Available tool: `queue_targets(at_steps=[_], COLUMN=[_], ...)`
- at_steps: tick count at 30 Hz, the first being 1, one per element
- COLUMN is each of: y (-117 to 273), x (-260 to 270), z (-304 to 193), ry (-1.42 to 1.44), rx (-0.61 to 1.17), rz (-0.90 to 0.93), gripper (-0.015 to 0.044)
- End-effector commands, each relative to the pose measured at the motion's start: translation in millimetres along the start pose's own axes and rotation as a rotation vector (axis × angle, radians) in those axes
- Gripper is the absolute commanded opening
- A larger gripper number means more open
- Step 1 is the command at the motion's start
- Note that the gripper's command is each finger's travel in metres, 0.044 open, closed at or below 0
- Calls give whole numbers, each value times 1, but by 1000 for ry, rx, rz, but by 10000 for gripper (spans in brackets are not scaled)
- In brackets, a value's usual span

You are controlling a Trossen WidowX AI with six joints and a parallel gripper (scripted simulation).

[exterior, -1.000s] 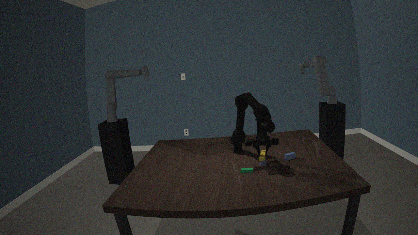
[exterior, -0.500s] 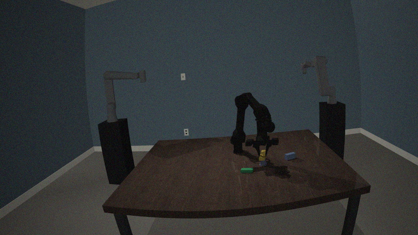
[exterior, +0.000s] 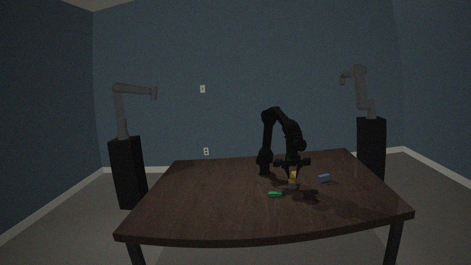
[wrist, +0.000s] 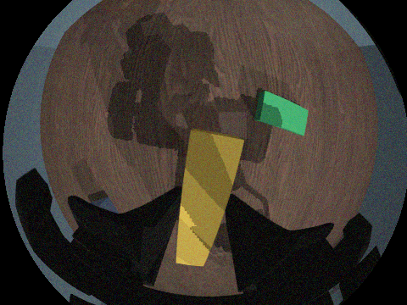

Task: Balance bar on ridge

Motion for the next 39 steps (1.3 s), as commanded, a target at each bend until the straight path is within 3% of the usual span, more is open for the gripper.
queue_targets(at_steps=[1, 32, 39], y=[0, 0, 0], x=[0, 0, 0], z=[0, 0, 0], ry=[0, 0, 0], rx=[0, 0, 0], rz=[0, 0, 0], gripper=[170, 185, 369])
Point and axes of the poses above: the point midway between the two fingers, 35 mm back from their tips, its own y axis back along the fingers, its own x axis across the jaws, z = x × y, the point moved 2 cm from there along y, back along the fingers, and after that the axes turned 13 degrees about -y, right-handed, at the moved point
